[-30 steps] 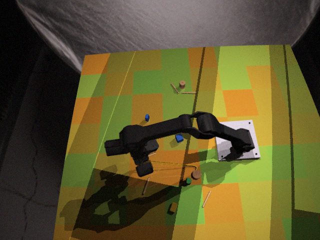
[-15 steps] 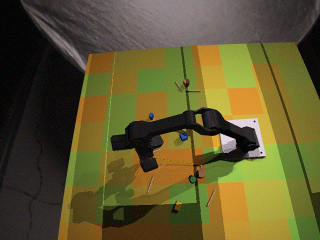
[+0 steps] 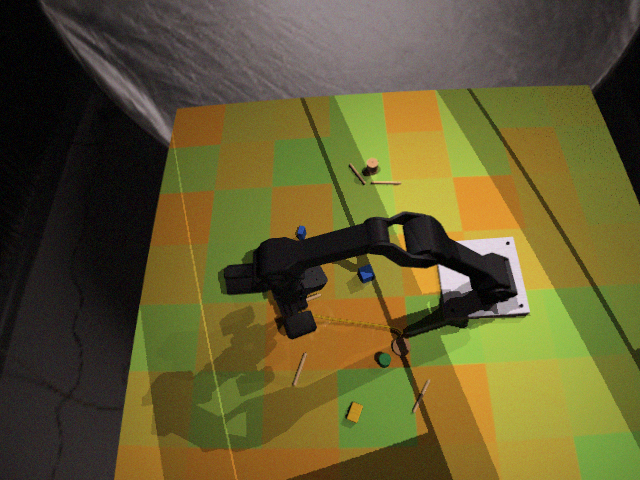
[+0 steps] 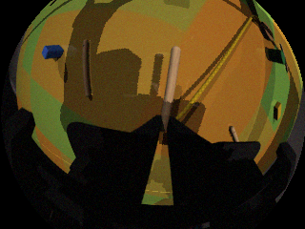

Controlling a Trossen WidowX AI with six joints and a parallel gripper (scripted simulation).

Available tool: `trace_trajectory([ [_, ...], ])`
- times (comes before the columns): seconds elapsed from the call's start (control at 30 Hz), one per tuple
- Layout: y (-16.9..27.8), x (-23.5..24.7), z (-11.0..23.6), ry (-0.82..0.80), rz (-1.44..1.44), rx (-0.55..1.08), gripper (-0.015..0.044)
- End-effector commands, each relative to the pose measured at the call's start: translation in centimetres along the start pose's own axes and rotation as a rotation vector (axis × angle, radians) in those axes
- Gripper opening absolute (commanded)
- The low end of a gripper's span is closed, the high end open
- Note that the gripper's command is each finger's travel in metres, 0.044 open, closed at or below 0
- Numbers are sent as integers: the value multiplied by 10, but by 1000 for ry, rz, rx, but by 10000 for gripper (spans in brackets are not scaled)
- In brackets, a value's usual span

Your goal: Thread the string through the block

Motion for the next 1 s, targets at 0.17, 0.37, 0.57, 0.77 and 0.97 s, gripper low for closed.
trace_trajectory([
  [0.17,-7,7,-10,6,5,-7,0],
  [0.37,-11,11,-15,6,5,-7,0],
  [0.57,-12,13,-17,6,5,-9,0],
  [0.77,-12,12,-17,6,5,-10,0],
  [0.97,-17,13,-16,6,5,-10,0],
])
Point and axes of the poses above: the point midway between the two fingers, 35 mm back from their tips, its own z axis back along the fingers, its own x axis across the jaws, y = z × x, the point moved 6 cm from there along z, back along the fingers, and after that the axes turned 3 degrees about z, right-handed, at the moved point
